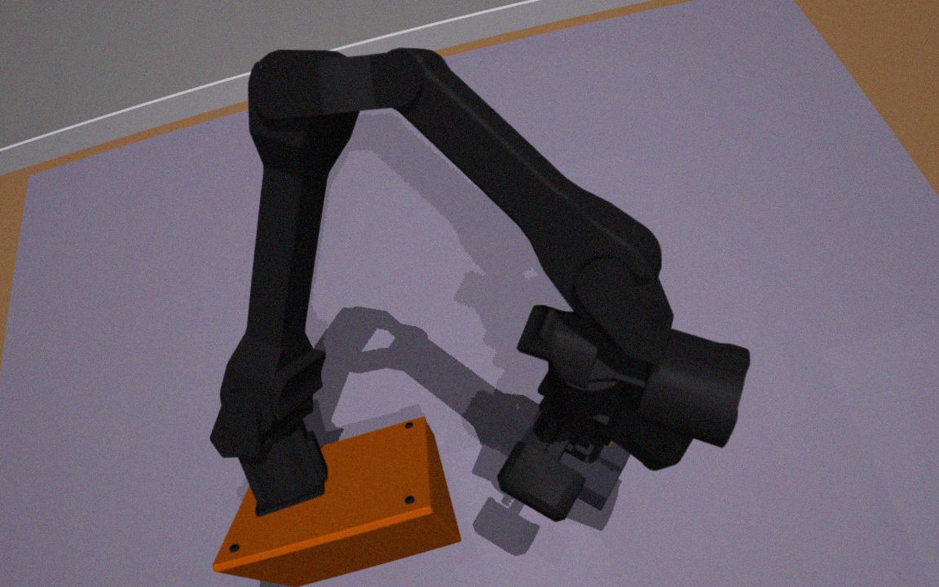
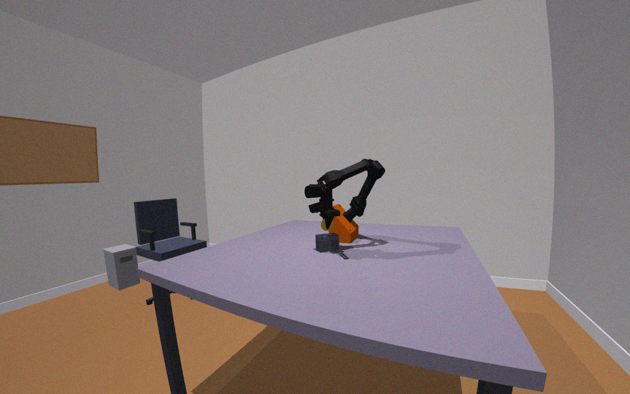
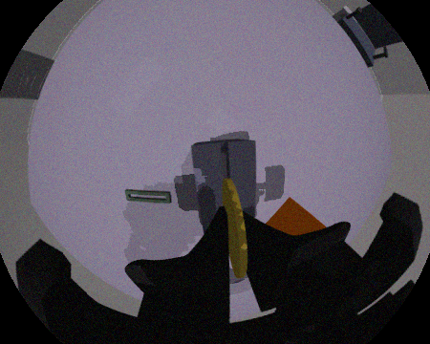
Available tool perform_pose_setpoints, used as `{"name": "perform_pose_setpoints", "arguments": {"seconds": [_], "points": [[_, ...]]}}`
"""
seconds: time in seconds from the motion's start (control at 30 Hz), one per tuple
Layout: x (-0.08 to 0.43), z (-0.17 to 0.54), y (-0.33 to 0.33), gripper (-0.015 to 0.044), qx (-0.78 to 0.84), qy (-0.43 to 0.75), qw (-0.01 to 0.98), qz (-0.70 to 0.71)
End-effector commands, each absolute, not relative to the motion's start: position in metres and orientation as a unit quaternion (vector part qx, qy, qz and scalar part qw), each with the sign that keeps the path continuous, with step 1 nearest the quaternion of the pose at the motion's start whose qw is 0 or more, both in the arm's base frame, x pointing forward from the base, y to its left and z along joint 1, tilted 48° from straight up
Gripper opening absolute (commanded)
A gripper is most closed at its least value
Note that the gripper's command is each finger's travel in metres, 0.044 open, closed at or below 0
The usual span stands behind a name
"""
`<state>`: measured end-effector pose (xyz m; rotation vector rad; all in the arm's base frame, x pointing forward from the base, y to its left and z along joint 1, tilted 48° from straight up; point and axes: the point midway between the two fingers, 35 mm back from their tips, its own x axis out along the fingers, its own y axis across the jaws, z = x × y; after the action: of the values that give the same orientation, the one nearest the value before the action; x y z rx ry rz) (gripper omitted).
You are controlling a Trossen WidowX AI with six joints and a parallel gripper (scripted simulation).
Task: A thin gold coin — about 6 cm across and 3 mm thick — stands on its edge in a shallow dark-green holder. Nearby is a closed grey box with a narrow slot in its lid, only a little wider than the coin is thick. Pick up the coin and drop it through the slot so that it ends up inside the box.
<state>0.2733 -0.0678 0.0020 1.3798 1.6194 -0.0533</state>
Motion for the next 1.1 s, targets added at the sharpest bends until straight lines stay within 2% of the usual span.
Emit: {"name": "perform_pose_setpoints", "arguments": {"seconds": [0.0, 1.07], "points": [[0.2701, -0.0010, -0.0688, 0.0000, 0.567, 0.665, 0.485, -0.022], [0.2689, -0.0054, -0.0631, 0.0000, 0.569, 0.664, 0.484, -0.022]]}}
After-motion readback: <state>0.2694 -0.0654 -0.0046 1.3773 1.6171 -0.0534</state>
